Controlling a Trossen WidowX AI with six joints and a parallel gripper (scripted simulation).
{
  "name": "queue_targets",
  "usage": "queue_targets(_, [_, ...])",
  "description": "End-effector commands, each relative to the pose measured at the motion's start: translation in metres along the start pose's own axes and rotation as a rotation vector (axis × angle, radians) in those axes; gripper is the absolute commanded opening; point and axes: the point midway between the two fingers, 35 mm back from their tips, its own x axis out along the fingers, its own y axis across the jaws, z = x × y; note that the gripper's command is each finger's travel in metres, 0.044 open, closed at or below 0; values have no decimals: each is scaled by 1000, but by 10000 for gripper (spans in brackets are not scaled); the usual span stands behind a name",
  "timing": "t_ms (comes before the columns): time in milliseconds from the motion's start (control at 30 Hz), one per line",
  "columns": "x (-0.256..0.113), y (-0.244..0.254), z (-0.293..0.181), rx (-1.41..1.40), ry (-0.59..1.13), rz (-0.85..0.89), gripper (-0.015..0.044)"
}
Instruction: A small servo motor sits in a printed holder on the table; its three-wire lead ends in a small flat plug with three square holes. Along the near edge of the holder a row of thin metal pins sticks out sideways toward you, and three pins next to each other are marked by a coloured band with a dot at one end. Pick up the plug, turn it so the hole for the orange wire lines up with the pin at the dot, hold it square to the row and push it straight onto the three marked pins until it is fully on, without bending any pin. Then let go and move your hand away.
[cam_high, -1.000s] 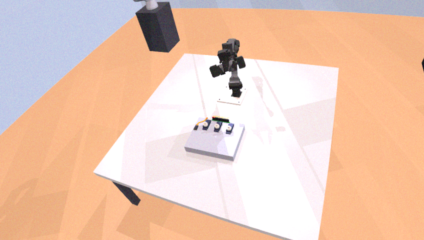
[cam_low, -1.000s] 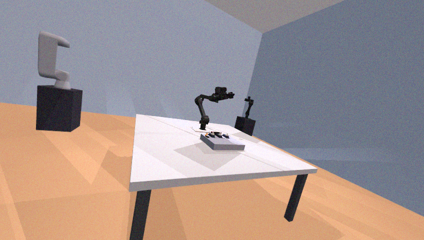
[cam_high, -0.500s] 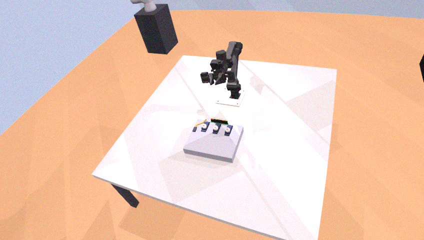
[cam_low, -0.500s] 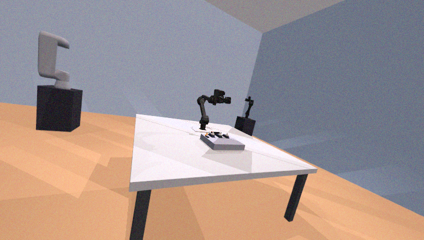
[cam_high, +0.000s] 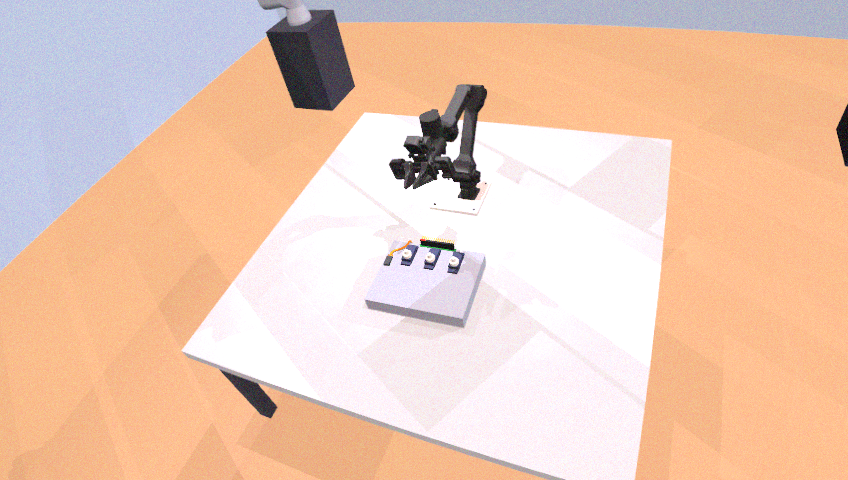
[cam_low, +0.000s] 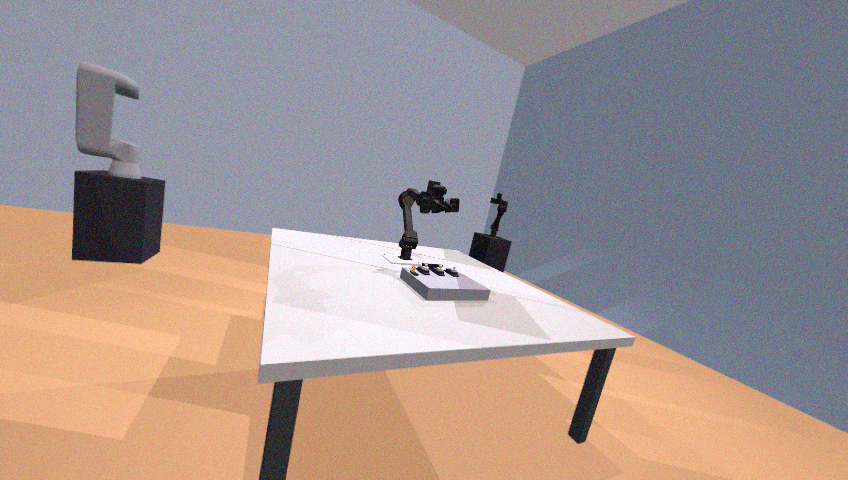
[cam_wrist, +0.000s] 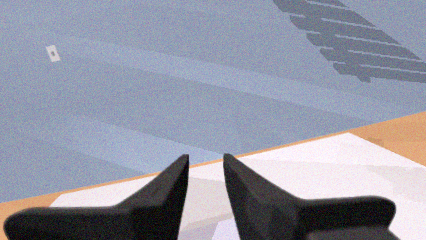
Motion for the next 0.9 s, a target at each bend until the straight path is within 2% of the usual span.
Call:
queue_targets(0, [12, -7, -7, 113, 65, -36, 115])
queue_targets(867, [62, -50, -54, 840, 367, -383, 115])
